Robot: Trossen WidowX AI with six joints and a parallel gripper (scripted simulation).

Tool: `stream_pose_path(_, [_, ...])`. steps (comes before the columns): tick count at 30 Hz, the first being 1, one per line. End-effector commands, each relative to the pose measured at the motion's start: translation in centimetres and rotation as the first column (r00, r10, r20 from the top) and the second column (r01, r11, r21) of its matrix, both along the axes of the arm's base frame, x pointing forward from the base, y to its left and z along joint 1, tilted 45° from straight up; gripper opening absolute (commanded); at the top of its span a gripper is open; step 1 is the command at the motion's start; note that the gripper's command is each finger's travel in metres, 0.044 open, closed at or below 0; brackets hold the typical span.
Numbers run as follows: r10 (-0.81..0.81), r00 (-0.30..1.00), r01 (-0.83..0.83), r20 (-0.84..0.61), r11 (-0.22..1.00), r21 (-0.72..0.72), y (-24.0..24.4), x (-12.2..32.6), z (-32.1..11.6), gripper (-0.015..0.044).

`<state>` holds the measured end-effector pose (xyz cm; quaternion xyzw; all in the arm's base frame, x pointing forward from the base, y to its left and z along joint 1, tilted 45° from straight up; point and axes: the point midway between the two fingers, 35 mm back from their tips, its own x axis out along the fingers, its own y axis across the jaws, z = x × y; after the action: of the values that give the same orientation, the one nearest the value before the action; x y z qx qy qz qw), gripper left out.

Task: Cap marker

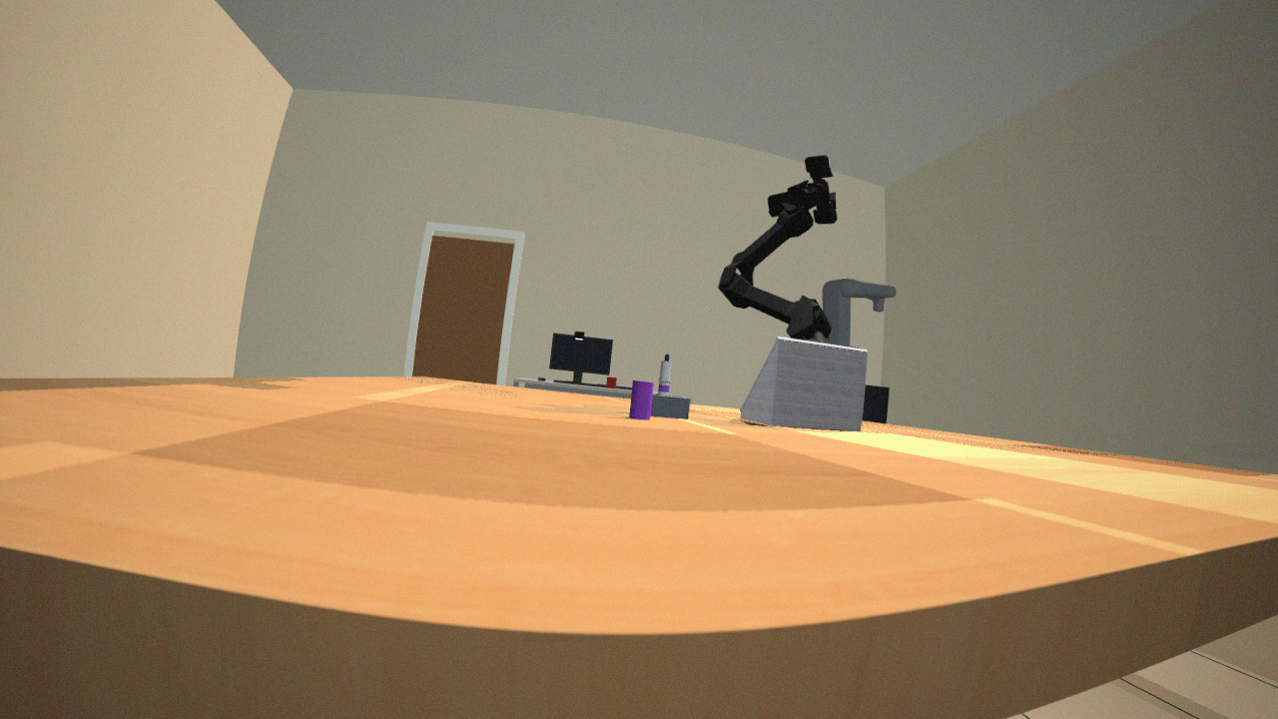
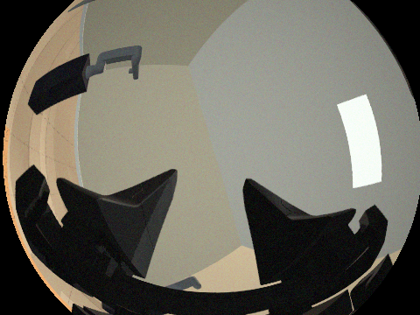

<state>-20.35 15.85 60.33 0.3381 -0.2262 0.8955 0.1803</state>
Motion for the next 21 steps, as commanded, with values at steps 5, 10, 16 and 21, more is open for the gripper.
stream_pose_path(5, [-0.215,0.972,0.234,0.099,0.93,-0.282,11.6,0.8,-4.5,0.0244])
stream_pose_path(10, [-0.331,0.929,0.371,0.169,0.829,-0.419,17.5,3.2,-7.9,0.0244])
stream_pose_path(16, [-0.456,0.848,0.522,0.271,0.629,-0.576,24.6,7.6,-13.2,0.0244])
stream_pose_path(21, [-0.535,0.761,0.615,0.367,0.412,-0.672,29.3,12.5,-18.3,0.0244])
